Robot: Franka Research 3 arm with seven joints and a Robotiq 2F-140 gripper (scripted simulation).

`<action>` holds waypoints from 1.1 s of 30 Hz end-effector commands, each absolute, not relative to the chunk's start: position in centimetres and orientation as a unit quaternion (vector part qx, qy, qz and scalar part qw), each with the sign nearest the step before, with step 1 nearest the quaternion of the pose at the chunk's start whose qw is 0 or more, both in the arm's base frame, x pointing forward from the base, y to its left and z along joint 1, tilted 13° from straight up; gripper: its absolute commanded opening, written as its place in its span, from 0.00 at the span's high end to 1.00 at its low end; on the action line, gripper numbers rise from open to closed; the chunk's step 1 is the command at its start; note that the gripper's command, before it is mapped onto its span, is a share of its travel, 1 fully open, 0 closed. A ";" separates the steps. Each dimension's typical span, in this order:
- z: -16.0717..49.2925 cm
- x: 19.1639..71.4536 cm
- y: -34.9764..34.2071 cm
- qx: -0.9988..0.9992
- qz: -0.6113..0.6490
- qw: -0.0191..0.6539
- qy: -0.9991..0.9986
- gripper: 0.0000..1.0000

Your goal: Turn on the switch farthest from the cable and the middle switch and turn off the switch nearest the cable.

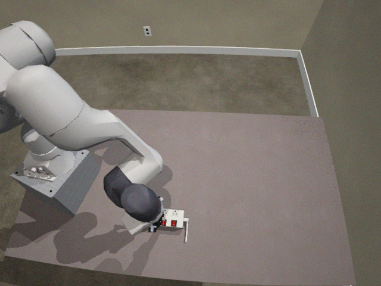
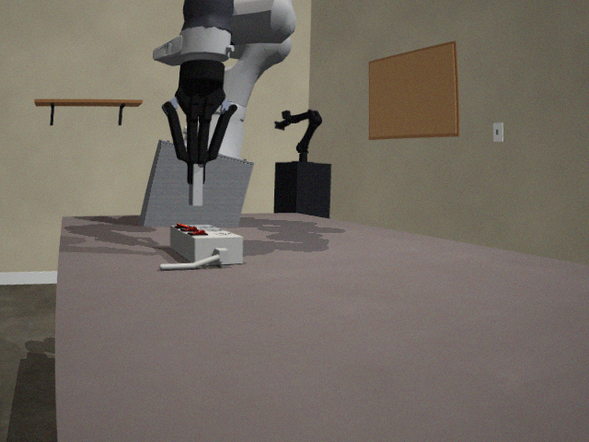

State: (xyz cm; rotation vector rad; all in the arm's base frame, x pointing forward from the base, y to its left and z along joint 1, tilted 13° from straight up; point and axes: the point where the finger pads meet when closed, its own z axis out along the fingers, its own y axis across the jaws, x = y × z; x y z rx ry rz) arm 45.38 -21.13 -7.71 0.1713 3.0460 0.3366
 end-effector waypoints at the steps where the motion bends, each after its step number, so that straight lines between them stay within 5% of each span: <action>1: -8.1 45.6 -21.2 0.057 0.106 0.039 0.992 1.00; 33: -10.5 45.9 -20.7 0.057 0.106 0.039 0.992 1.00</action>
